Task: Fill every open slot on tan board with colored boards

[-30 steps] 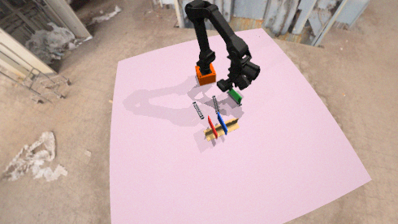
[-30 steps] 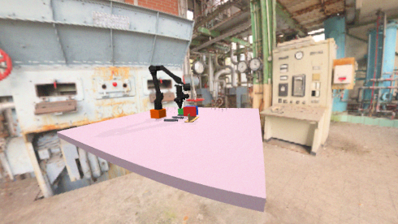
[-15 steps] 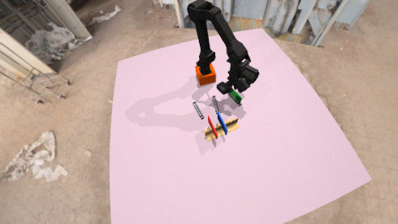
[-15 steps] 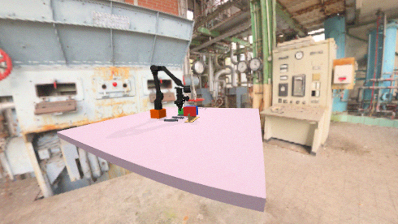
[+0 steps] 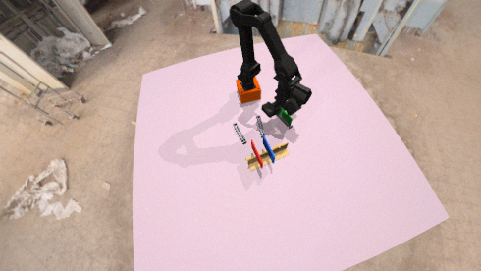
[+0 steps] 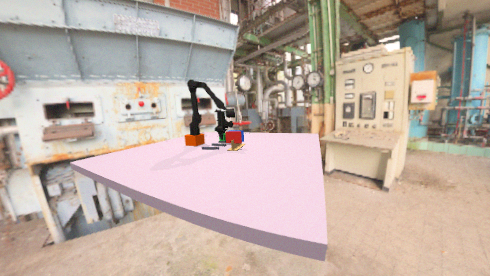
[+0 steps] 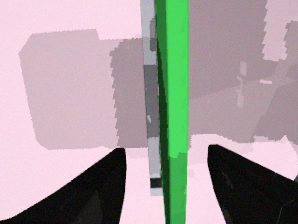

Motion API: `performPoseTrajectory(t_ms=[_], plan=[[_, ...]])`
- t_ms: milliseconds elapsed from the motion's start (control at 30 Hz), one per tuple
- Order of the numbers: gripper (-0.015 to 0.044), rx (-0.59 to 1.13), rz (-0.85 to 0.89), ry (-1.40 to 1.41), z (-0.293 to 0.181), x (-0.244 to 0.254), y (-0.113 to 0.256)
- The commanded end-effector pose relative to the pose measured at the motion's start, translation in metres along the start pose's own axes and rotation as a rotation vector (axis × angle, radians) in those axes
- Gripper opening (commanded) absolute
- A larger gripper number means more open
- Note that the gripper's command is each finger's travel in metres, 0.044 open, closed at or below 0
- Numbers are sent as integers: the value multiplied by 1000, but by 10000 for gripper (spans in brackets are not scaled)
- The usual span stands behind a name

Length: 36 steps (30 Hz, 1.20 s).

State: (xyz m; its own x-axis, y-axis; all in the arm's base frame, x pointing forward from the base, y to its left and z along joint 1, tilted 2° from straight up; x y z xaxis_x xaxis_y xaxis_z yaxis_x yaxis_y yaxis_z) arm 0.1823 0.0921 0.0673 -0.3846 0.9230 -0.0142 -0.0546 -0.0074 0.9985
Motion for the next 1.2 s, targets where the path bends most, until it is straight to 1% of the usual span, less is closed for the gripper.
performPoseTrajectory(t_ms=[0,200,500,1167], plan=[[155,4,0,7,-2,0,-3],[0,4,0,7,-2,0,-3],[0,4,0,7,-2,0,-2],[0,4,1,7,-1,0,31]])
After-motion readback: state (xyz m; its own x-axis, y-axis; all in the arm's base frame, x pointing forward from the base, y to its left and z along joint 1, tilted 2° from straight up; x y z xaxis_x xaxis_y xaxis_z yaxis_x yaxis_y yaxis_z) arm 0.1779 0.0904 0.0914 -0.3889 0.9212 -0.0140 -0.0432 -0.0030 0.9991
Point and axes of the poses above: the point midway between the two fingers, 35 mm back from their tips, its own y axis back along the fingers, its own x axis across the jaws, z = x × y, the point moved 7 cm from there along y, back along the fingers, and after that the axes turned 9 degrees about y, right-handed, at the moved point
